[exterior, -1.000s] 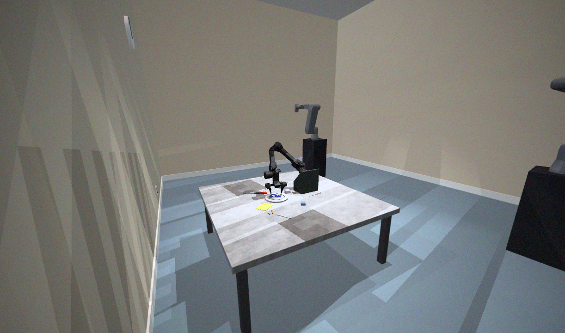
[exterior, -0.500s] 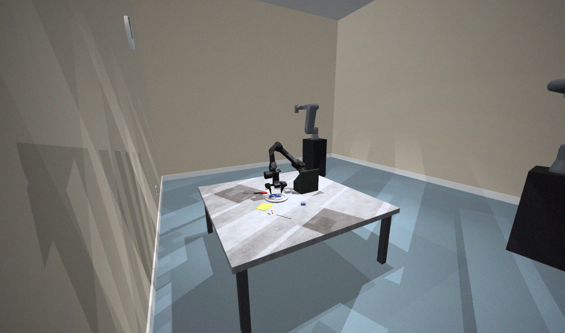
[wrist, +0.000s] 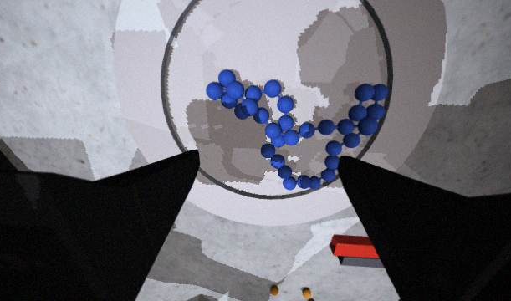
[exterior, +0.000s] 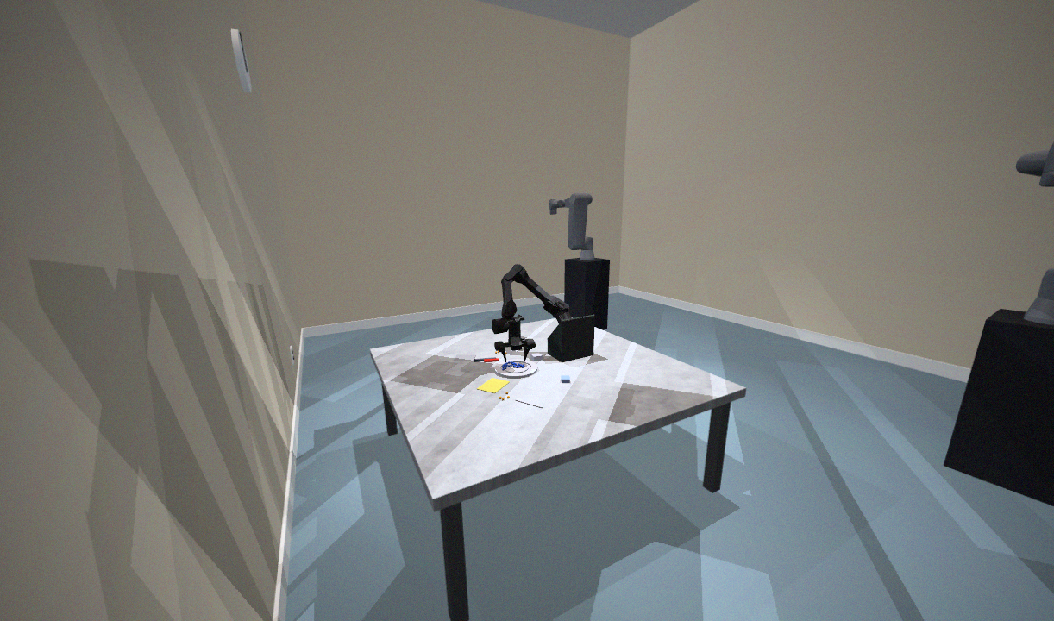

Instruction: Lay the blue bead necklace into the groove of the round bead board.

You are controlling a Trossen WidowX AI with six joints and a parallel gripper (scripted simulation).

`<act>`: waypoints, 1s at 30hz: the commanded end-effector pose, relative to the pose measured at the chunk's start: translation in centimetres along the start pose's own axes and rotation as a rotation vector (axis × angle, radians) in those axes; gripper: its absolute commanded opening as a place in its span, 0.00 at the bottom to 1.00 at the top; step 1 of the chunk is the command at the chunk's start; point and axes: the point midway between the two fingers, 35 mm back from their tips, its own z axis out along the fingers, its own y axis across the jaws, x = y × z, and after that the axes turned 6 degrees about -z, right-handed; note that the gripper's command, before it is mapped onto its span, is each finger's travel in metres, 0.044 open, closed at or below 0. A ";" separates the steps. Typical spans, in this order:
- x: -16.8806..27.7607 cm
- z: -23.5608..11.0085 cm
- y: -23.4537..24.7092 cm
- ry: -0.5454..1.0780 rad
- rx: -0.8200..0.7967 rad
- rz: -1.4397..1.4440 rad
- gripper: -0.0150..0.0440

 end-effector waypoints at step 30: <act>2.5 -2.6 -2.5 -0.004 0.003 1.665 0.46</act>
